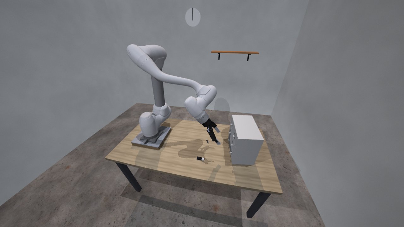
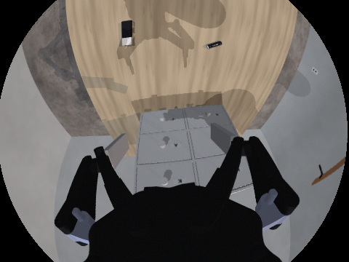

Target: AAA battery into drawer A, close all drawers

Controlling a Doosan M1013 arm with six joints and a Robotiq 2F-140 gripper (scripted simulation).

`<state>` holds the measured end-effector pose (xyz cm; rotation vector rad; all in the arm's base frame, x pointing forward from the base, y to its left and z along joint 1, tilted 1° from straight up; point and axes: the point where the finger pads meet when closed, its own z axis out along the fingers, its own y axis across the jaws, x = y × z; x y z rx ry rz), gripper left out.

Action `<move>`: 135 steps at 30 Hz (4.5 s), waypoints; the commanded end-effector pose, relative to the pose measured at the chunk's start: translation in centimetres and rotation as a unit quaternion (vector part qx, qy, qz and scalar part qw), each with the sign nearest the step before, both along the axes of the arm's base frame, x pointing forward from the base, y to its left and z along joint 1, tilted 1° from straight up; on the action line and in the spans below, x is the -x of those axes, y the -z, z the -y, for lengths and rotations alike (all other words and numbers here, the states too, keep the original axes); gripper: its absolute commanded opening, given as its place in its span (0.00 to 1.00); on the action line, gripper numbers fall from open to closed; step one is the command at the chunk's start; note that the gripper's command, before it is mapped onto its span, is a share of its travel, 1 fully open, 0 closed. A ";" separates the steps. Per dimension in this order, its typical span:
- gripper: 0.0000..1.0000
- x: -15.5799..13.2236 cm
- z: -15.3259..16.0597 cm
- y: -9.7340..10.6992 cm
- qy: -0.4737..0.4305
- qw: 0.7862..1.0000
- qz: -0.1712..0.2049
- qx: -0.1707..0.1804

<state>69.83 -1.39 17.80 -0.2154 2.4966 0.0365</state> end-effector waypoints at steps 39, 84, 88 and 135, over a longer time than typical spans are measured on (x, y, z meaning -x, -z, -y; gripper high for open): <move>1.00 -3.2 -0.8 3.1 -0.014 0.980 0.192 -0.044; 1.00 -5.0 -1.1 4.7 -0.015 0.955 0.290 -0.061; 1.00 -5.0 -1.1 4.7 -0.015 0.955 0.290 -0.061; 1.00 -5.0 -1.1 4.7 -0.015 0.955 0.290 -0.061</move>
